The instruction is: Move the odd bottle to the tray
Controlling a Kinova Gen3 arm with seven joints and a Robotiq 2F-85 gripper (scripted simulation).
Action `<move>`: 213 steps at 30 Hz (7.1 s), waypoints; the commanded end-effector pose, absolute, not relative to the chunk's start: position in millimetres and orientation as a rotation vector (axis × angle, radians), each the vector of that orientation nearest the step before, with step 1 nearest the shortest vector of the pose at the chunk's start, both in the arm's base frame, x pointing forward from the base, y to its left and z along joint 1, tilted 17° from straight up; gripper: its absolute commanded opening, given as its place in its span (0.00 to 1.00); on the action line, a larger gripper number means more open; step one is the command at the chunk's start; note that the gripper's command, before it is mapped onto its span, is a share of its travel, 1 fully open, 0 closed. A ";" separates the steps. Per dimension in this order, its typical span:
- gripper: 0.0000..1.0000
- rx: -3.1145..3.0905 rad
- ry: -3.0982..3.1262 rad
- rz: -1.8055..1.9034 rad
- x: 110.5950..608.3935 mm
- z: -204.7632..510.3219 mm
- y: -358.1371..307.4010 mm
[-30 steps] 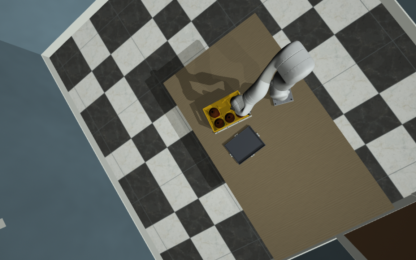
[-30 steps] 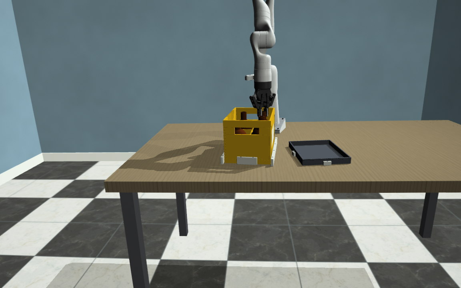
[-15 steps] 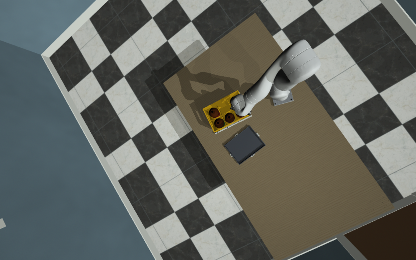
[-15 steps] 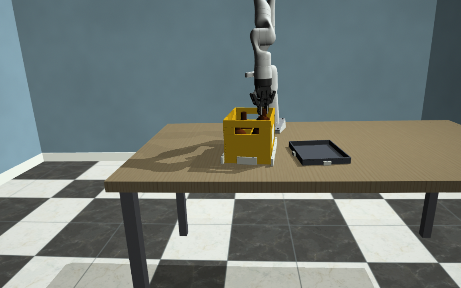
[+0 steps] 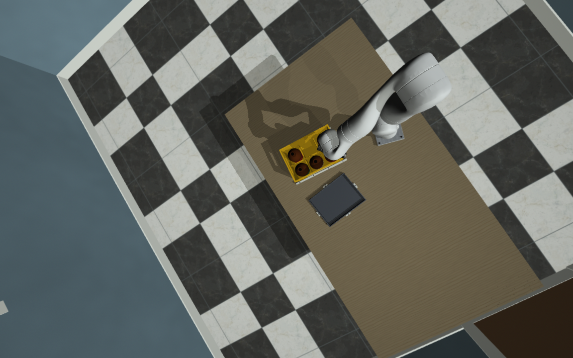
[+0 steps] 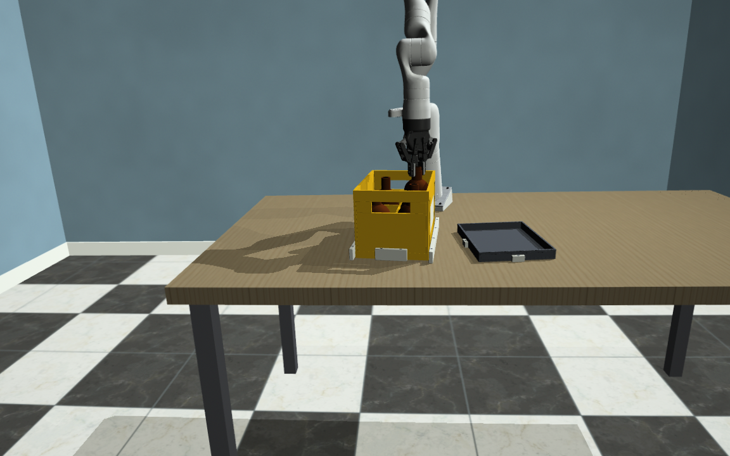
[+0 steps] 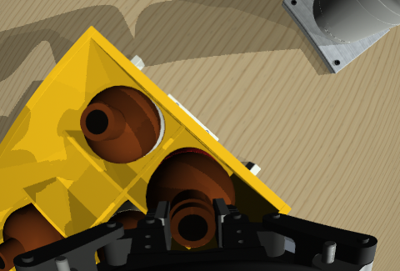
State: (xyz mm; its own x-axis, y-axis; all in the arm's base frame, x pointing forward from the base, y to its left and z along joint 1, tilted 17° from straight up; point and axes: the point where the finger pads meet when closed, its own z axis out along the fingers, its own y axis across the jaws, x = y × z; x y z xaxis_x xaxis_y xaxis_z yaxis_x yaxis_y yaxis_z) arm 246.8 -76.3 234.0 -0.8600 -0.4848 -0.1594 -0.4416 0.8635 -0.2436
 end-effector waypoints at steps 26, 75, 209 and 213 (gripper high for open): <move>0.00 -0.710 2.816 -0.301 246.3 243.2 -75.1; 0.00 -0.710 2.816 -0.301 244.6 249.7 -74.1; 0.00 -0.710 2.816 -0.301 226.6 315.7 -64.3; 0.00 -0.710 2.816 -0.301 225.9 318.1 -63.9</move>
State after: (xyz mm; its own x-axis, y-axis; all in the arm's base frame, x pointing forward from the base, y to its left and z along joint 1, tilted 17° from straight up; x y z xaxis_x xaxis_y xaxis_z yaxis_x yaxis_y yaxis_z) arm 225.4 -64.0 316.0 -0.8595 -0.4853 -0.1606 -0.4413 0.8629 -0.2464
